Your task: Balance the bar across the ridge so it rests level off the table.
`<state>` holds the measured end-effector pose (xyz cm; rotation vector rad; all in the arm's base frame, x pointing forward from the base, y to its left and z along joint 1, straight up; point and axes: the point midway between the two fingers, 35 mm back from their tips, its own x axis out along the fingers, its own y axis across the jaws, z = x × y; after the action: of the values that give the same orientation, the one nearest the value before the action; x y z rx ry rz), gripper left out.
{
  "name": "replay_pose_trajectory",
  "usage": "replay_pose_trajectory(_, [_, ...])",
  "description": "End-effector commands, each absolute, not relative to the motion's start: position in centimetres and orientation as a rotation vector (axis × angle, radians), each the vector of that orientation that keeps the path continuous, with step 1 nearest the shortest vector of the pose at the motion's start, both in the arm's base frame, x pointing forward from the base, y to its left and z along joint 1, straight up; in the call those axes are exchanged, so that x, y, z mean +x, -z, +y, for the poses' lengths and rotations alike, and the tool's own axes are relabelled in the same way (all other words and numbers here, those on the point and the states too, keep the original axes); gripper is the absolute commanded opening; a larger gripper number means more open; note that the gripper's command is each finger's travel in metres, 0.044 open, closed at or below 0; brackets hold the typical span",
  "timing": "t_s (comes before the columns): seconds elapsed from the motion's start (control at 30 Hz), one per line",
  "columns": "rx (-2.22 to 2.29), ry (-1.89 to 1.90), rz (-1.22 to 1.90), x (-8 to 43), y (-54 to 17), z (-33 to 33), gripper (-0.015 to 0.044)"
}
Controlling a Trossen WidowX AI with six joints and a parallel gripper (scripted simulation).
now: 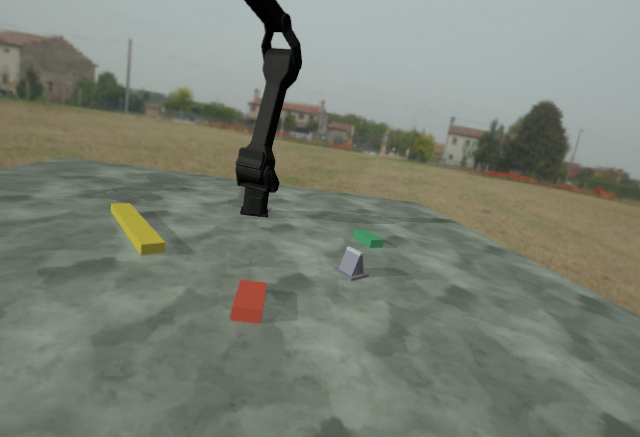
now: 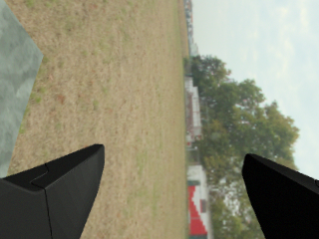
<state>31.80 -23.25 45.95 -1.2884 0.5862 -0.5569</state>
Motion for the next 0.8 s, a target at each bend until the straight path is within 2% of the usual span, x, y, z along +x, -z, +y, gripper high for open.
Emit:
replay_pose_trajectory(0.0, [-1.227,0.394,0.790,31.9,-38.7,-25.2,0.0315])
replay_pose_trajectory(0.37, [-0.946,0.015,1.202,27.4,-23.4,-26.4,0.0315])
replay_pose_trajectory(0.77, [-0.481,-0.390,1.504,18.7,-12.2,-22.1,0.0315])
